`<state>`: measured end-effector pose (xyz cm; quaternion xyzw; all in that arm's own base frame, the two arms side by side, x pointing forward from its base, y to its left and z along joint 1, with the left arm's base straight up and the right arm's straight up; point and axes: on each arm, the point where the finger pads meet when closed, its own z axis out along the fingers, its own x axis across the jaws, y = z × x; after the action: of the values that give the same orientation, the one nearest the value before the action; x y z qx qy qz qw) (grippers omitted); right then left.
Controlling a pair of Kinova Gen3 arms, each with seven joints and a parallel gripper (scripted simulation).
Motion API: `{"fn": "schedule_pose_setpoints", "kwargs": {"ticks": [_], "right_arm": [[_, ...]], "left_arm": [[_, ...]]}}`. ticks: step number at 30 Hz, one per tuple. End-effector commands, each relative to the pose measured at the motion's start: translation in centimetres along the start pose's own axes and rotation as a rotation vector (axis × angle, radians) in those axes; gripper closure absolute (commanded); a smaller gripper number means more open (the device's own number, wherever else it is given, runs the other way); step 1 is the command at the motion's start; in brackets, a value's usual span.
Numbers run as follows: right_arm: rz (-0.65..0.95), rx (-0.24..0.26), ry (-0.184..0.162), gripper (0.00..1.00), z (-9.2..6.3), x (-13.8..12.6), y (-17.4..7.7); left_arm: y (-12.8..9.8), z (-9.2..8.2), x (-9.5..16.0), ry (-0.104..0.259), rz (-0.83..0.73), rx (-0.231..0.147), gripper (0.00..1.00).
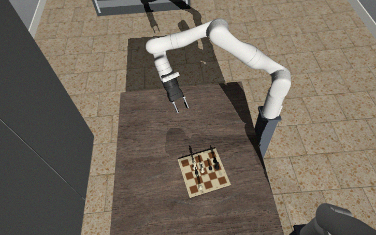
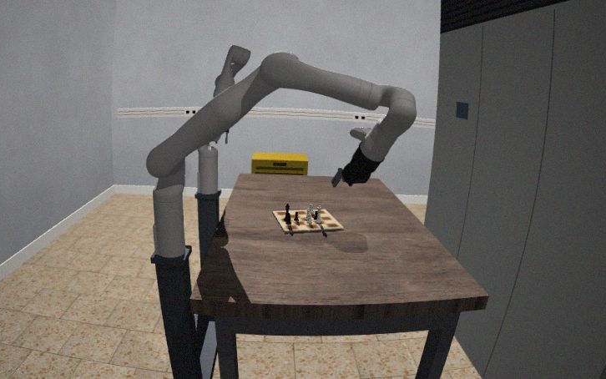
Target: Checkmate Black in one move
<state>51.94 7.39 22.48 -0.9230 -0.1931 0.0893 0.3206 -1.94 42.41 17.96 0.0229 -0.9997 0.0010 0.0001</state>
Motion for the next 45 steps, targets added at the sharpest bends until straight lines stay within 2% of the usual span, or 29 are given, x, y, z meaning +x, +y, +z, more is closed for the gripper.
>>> {"fn": "schedule_pose_setpoints", "kwargs": {"ticks": [1, 10, 12, 14, 21, 27, 29, 33, 37, 41, 45], "right_arm": [[-0.063, -0.087, -0.057, 0.0, 3.2, 1.9, -2.0], [-0.216, -0.256, -0.147, 0.0, 9.5, 4.9, -6.4], [-0.216, -0.256, -0.147, 0.0, 9.5, 4.9, -6.4], [-0.279, -0.317, -0.172, 0.0, 11.8, 5.9, -8.2], [-0.42, -0.438, -0.209, 0.0, 16.5, 7.6, -12.4], [-0.55, -0.533, -0.224, 0.0, 20.3, 8.6, -16.4], [-0.55, -0.533, -0.224, 0.0, 20.3, 8.6, -16.4], [-0.651, -0.597, -0.227, 0.0, 23.1, 9.1, -19.7], [-0.72, -0.637, -0.225, 0.0, 25.0, 9.3, -22.0], [-0.753, -0.655, -0.223, 0.0, 25.9, 9.3, -23.2], [-0.76, -0.658, -0.222, 0.0, 26.1, 9.3, -23.4]], "left_arm": [[0.0, -0.1, 0.0, 0.0, 0.0, -0.002, 0.0], [0.0, -0.1, 0.0, 0.0, 0.0, -0.002, 0.0], [0.0, -0.1, 0.0, 0.0, 0.0, -0.002, 0.0], [0.0, -0.1, 0.0, 0.0, 0.0, -0.002, 0.0], [0.0, -0.1, 0.0, 0.0, 0.0, -0.002, 0.0], [0.0, -0.1, 0.0, 0.0, 0.0, -0.002, 0.0], [0.0, -0.1, 0.0, 0.0, 0.0, -0.002, 0.0], [0.0, -0.1, 0.0, 0.0, 0.0, -0.002, 0.0], [0.0, -0.1, 0.0, 0.0, 0.0, -0.002, 0.0], [0.0, -0.1, 0.0, 0.0, 0.0, -0.002, 0.0], [0.0, -0.1, 0.0, 0.0, 0.0, -0.002, 0.0]]}}
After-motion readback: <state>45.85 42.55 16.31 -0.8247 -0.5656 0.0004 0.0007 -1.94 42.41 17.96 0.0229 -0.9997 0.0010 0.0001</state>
